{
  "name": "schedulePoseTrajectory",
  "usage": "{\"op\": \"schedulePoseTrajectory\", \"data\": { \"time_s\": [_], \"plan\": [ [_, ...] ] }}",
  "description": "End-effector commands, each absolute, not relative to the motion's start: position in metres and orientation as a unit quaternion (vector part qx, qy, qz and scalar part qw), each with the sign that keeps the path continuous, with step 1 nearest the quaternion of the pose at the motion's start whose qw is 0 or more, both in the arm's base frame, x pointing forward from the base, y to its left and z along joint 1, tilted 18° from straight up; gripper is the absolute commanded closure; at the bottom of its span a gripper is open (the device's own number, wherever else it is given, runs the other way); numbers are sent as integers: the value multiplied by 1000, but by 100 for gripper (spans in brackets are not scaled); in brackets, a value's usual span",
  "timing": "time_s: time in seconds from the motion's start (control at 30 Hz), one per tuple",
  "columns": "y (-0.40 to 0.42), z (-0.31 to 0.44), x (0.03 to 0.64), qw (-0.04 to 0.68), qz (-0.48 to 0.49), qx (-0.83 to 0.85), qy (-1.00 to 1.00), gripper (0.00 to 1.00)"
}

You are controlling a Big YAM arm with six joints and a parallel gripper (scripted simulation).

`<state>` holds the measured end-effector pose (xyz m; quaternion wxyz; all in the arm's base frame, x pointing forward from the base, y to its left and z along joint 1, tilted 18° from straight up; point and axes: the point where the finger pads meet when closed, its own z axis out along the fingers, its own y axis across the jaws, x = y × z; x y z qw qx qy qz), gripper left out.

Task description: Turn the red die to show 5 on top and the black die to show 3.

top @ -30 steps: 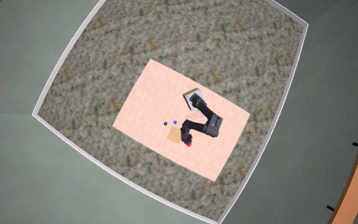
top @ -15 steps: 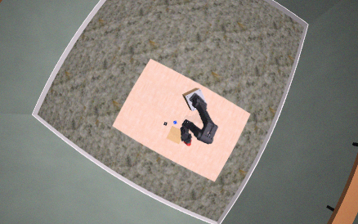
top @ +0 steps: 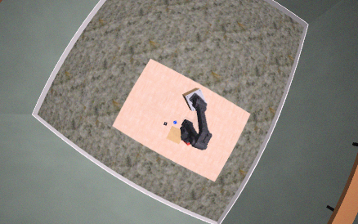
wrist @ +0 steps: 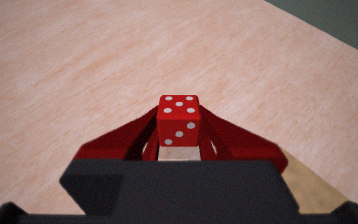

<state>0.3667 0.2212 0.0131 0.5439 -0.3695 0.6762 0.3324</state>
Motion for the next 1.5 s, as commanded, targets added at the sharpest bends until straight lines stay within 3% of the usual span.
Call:
{"op": "schedulePoseTrajectory", "data": {
  "time_s": [0.0, 1.47],
  "plan": [
    [227, 17, 367, 554, 335, -373, 665, 75],
    [227, 20, 369, 558, 333, -374, 662, 75]
  ]
}}
